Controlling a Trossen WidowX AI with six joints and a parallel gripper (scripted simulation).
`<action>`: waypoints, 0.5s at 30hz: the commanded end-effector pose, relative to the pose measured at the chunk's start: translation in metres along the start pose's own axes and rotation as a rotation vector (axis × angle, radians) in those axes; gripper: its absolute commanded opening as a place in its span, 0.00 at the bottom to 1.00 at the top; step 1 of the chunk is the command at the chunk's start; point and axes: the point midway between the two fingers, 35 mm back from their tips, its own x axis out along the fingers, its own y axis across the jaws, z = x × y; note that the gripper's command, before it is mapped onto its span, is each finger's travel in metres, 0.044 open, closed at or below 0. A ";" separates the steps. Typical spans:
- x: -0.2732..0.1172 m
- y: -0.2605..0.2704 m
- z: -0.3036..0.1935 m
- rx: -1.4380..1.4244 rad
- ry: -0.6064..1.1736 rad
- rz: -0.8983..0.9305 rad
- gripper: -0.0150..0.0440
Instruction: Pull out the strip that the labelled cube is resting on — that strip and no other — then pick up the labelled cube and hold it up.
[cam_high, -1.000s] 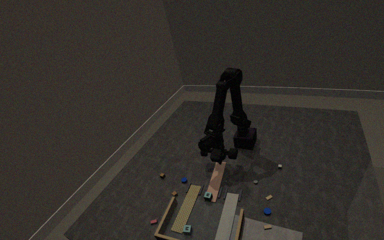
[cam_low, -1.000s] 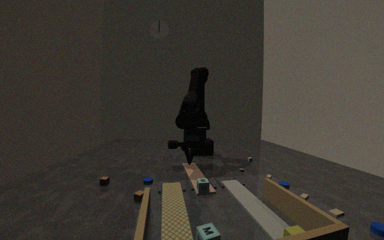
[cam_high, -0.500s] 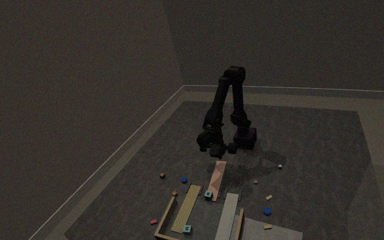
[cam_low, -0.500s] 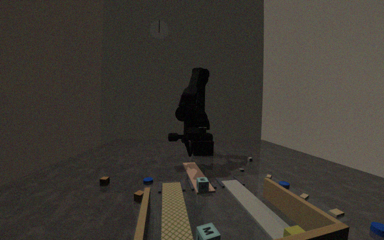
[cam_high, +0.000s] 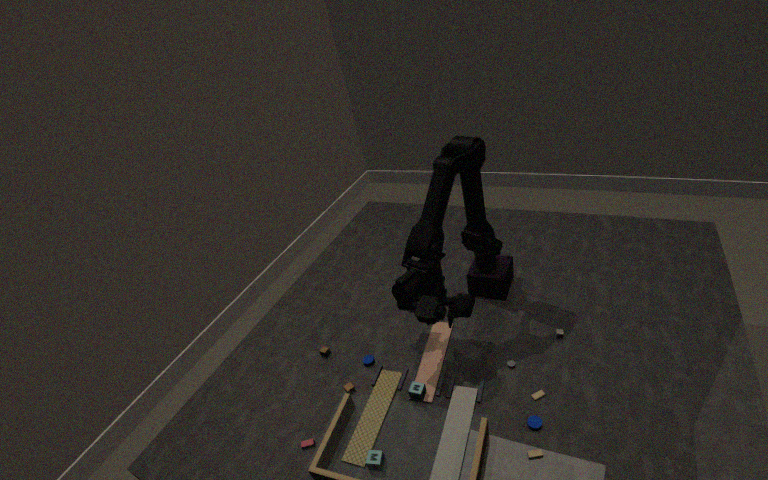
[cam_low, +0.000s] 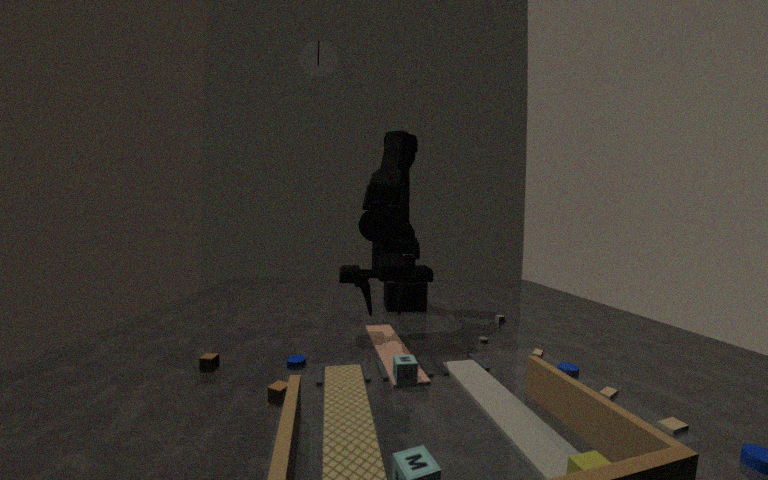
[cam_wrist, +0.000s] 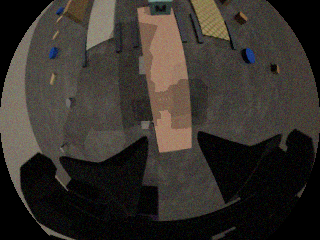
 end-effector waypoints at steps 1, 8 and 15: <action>-0.002 0.000 0.018 0.007 -0.005 -0.005 0.92; -0.004 0.001 0.037 0.007 -0.006 -0.005 1.00; -0.006 0.003 0.058 0.007 -0.008 -0.005 1.00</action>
